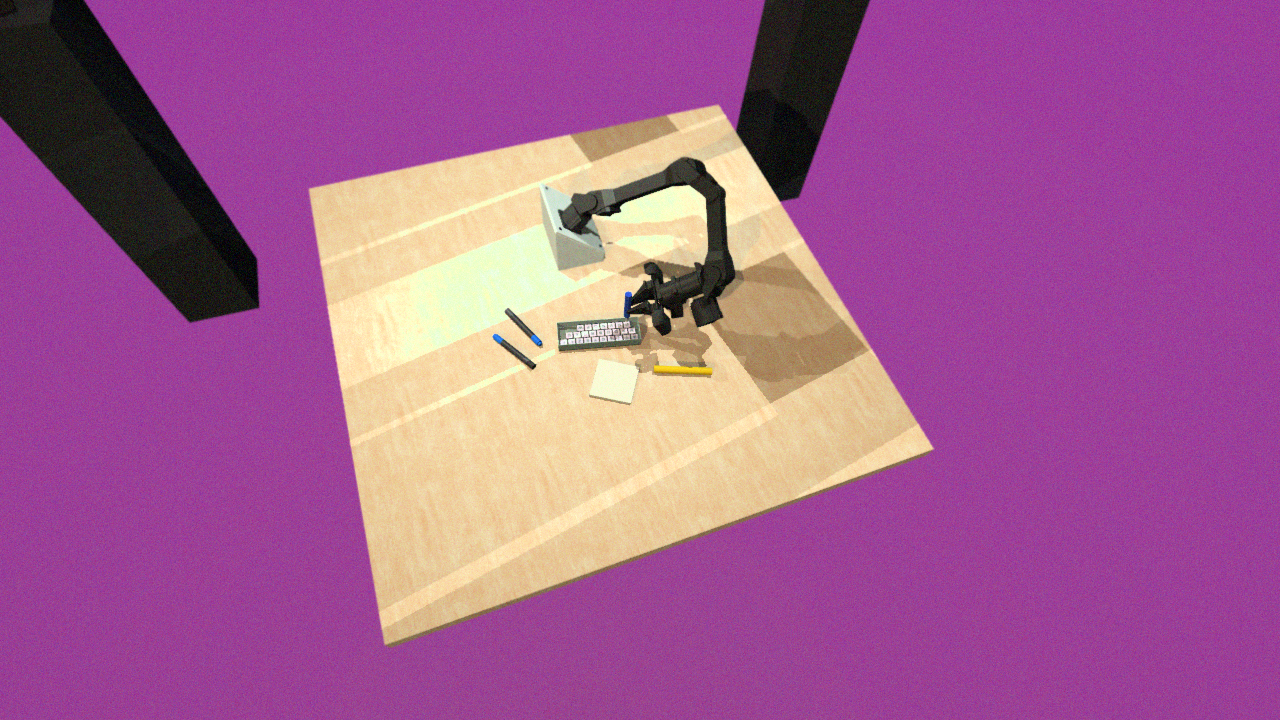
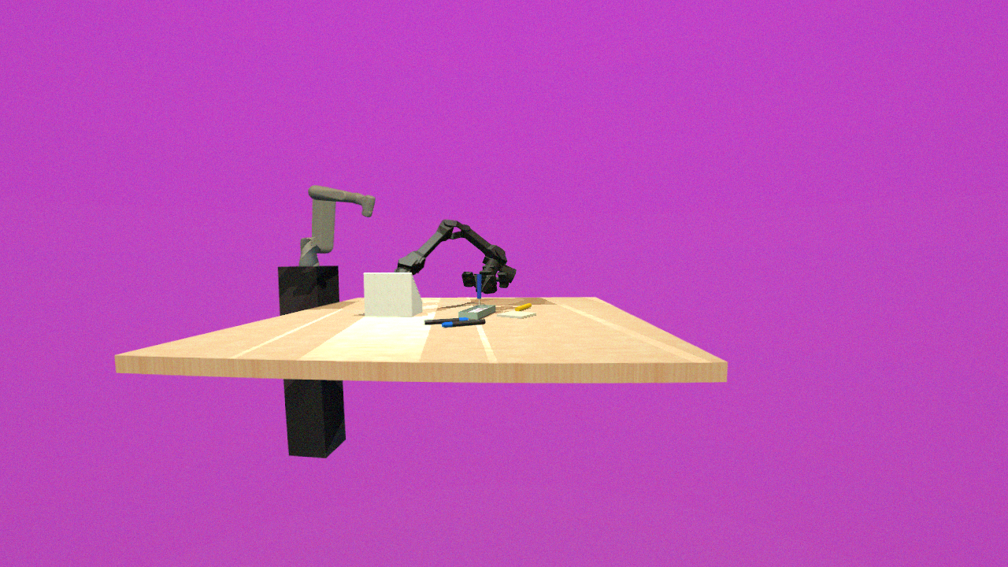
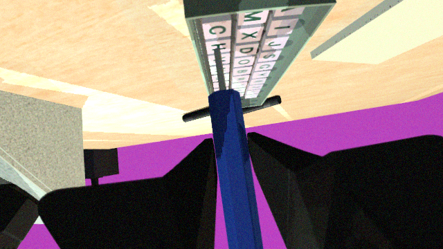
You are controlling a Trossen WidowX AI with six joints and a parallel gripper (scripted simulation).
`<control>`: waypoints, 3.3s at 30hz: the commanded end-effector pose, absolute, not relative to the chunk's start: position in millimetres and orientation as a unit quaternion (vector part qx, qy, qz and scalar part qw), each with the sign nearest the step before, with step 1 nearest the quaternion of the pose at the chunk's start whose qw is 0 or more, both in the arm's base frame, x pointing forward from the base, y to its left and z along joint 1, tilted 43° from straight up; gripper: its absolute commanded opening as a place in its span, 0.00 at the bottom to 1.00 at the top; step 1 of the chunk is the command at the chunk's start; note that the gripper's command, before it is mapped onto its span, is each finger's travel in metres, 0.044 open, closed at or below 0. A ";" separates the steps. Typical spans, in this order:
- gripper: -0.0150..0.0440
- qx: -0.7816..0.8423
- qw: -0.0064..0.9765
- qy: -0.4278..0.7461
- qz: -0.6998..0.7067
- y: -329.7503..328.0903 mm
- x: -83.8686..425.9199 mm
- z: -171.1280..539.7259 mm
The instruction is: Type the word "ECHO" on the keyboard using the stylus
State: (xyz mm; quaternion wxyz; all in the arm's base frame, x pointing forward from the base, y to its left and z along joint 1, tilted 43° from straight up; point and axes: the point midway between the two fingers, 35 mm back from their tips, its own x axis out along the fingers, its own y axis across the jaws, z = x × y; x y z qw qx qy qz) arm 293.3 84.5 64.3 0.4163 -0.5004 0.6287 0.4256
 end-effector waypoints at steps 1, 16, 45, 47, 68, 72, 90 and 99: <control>0.39 -0.503 0.420 0.626 0.423 70.4 294.7 81.2; 0.25 -0.500 0.421 0.629 0.421 64.1 292.8 76.2; 0.39 -0.503 0.419 0.626 0.423 68.0 289.7 51.9; 0.39 -0.503 0.419 0.626 0.423 68.7 289.7 51.2; 0.39 -0.503 0.419 0.626 0.423 74.9 289.8 44.6; 0.39 -0.503 0.419 0.626 0.423 76.0 289.9 43.5; 0.39 -0.503 0.419 0.626 0.423 81.3 289.9 37.9; 0.39 -0.503 0.419 0.626 0.423 78.9 290.0 40.5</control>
